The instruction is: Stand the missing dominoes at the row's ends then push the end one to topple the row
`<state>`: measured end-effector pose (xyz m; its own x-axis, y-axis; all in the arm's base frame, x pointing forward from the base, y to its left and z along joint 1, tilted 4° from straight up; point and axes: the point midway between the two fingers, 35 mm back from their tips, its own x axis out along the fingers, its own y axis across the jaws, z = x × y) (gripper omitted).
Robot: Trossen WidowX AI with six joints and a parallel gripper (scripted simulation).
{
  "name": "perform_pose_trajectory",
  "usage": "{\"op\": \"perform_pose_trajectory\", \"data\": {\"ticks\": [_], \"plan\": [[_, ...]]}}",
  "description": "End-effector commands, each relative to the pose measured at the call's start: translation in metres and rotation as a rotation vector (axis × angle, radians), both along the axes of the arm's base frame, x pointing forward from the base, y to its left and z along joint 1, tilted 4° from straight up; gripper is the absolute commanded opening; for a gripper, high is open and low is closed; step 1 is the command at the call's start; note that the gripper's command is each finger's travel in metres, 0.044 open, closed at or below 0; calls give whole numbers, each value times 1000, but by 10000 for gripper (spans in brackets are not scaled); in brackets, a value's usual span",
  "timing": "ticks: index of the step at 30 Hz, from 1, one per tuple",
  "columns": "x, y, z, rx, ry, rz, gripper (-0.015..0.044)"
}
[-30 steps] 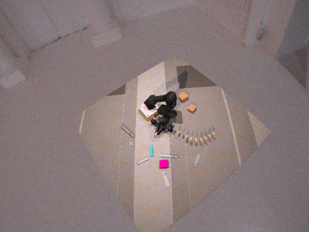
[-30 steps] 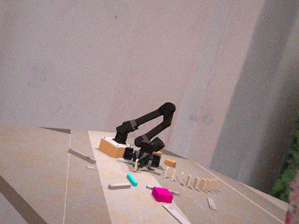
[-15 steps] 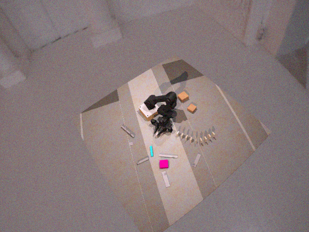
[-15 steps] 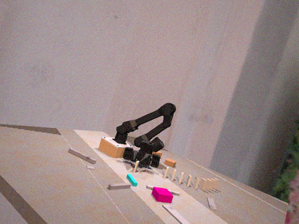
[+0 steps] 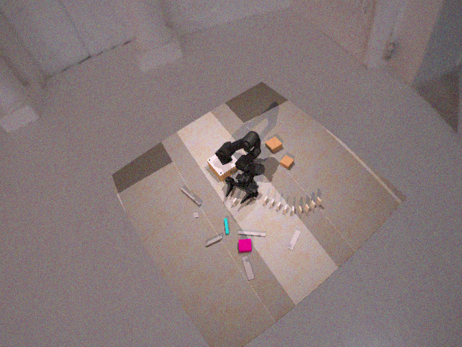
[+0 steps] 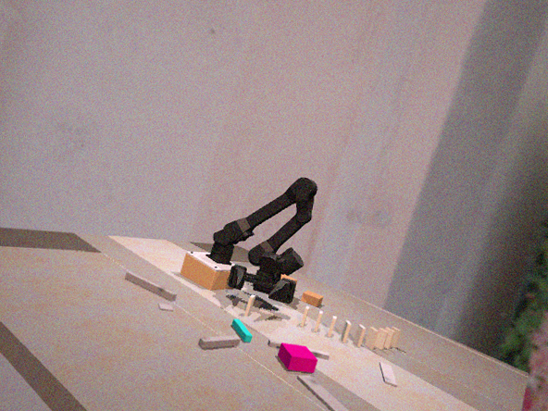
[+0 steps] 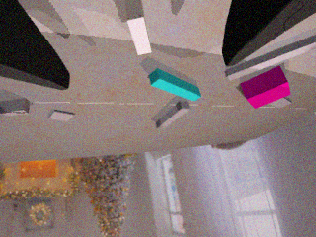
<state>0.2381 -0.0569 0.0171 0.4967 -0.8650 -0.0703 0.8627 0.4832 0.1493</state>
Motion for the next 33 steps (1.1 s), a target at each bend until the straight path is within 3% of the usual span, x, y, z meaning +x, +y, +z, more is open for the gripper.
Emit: {"op": "perform_pose_trajectory", "data": {"ticks": [1,9,16,22,28,33], "plan": [[-1,0,18,7,-12,2,440],[3,-3,33,-9,63,12,440],[52,-22,15,-93,696,164,440],[75,-27,7,-34,1075,425,440],[65,-33,18,75,1414,785,440],[33,-33,53,209,1537,1147,440]]}}
